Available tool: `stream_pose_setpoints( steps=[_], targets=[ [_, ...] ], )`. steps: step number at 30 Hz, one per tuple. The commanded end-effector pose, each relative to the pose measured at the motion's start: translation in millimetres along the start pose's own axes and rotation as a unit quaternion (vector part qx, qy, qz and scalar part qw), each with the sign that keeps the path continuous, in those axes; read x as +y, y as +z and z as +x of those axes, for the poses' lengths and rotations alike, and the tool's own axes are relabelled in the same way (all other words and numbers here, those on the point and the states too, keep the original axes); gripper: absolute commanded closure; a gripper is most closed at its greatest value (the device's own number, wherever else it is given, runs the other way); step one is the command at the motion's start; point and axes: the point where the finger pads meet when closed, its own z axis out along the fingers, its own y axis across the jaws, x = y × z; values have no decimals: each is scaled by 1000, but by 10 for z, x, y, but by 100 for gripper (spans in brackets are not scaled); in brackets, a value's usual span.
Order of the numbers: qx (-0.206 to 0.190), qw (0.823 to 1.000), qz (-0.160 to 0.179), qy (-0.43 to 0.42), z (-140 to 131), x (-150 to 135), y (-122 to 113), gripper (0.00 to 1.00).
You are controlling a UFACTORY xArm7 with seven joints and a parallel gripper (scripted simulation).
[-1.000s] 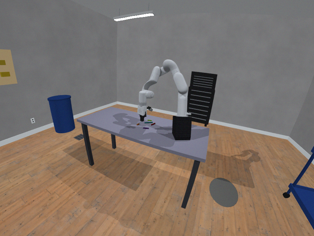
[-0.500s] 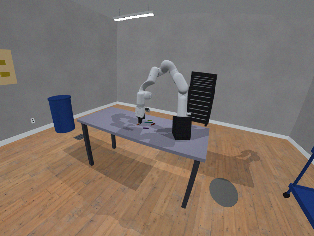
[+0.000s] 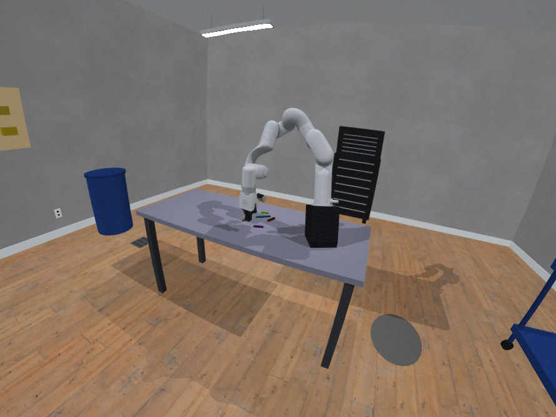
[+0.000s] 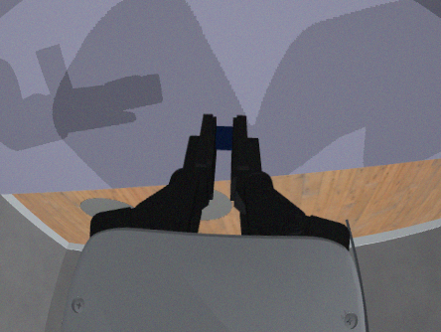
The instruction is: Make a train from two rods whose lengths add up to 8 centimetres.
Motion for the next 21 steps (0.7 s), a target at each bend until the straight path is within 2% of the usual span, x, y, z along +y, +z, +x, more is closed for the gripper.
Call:
stream_pose_setpoints(
  steps=[1, 14, 21],
  targets=[
    [-1, 1000, 2, 0, -16, -12, 141, 96],
    [-1, 1000, 2, 0, -20, -15, 587, 96],
    [-1, 1000, 2, 0, -20, -16, 674, 96]
  ],
)
